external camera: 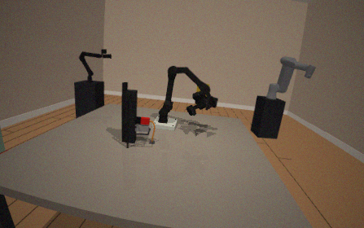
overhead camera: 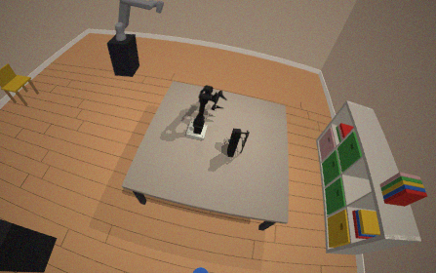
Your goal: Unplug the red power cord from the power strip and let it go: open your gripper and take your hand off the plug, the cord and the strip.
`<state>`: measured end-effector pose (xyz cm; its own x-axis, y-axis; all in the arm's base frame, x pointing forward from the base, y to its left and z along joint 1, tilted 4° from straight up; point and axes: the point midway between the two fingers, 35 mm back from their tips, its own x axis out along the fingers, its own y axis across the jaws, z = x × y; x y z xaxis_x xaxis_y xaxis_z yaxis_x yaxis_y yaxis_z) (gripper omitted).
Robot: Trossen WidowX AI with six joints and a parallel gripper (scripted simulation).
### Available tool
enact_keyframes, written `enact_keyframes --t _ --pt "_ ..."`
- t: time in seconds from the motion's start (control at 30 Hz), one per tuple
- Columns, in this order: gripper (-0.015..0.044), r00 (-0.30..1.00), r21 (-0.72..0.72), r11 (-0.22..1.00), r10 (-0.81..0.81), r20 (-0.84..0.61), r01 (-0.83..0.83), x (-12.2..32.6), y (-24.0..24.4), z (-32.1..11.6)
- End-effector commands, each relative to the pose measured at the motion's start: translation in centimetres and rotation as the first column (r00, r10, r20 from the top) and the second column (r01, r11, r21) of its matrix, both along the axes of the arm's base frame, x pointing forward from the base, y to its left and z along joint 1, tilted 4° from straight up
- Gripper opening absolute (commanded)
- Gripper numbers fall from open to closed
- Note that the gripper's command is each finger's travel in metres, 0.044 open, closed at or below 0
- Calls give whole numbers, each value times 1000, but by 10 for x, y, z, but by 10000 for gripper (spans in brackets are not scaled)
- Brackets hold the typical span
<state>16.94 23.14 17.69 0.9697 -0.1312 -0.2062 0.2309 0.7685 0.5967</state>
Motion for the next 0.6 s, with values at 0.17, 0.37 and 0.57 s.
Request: enact_keyframes --t 0.17,0.37,0.57 --pt "243 969 -349 937 -108 -222 24 30 -28 -11" --pt "160 823 -624 759 -227 -521 -186 61 -69 -23" --pt "160 587 -611 591 -268 -764 -527 83 -109 -30"
